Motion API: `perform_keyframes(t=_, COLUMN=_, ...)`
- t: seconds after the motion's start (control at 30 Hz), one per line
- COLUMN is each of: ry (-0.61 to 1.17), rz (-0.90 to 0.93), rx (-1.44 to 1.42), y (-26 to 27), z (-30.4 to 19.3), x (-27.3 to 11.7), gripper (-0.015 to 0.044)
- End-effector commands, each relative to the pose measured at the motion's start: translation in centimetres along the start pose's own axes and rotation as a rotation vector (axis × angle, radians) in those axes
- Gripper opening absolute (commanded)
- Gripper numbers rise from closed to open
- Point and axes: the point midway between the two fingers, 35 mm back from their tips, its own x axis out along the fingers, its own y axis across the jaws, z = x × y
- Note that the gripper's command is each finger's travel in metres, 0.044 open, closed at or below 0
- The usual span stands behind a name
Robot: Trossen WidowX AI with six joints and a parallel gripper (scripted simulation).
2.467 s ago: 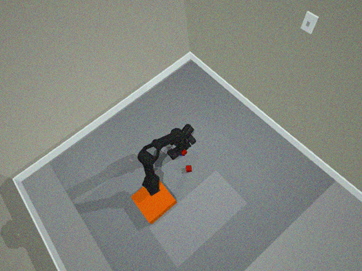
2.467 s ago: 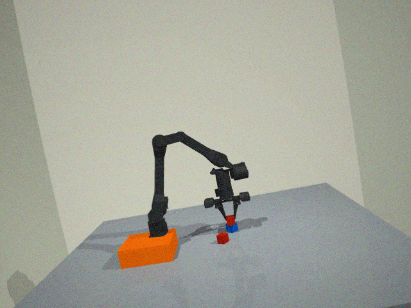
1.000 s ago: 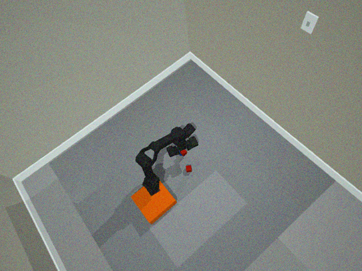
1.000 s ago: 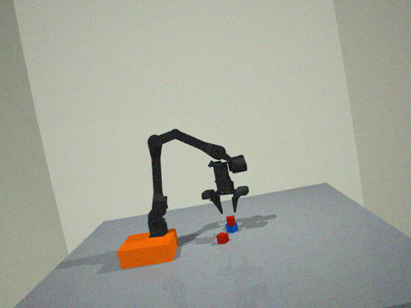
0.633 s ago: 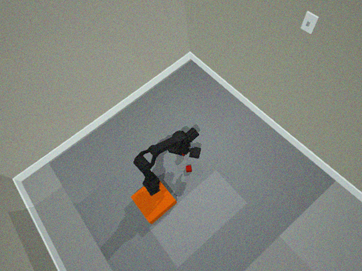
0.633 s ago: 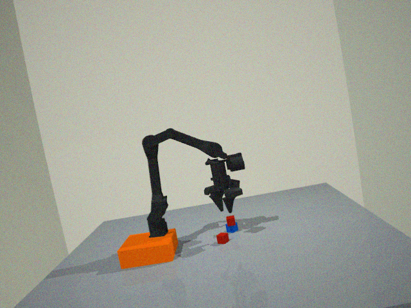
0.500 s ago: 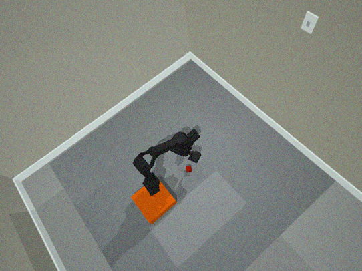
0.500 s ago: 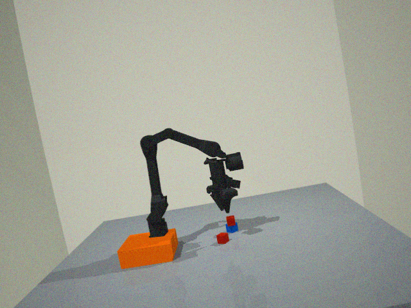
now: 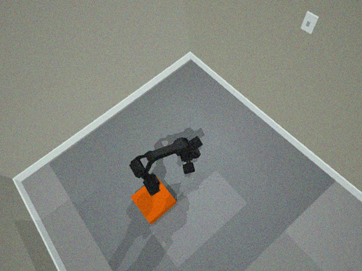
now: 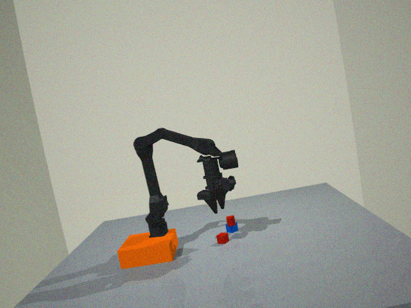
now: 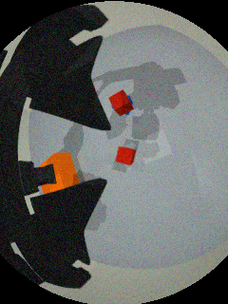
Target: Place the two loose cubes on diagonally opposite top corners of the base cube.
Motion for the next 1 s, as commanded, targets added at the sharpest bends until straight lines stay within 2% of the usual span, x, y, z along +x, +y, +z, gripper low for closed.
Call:
perform_keyframes(t=0.0, ry=0.007, rz=0.000, rx=0.136, y=-0.6, z=-0.4, x=-0.1, gripper=0.0265)
perform_keyframes(t=0.27, ry=0.007, rz=0.000, rx=0.136, y=-0.6, z=-0.4, x=0.0, gripper=0.0265)
perform_keyframes(t=0.53, ry=0.007, rz=0.000, rx=0.136, y=-0.6, z=-0.5, x=6.0, gripper=0.0265)
perform_keyframes(t=0.97, ry=0.007, rz=0.000, rx=0.136, y=-0.6, z=-0.5, x=7.6, gripper=0.0265)
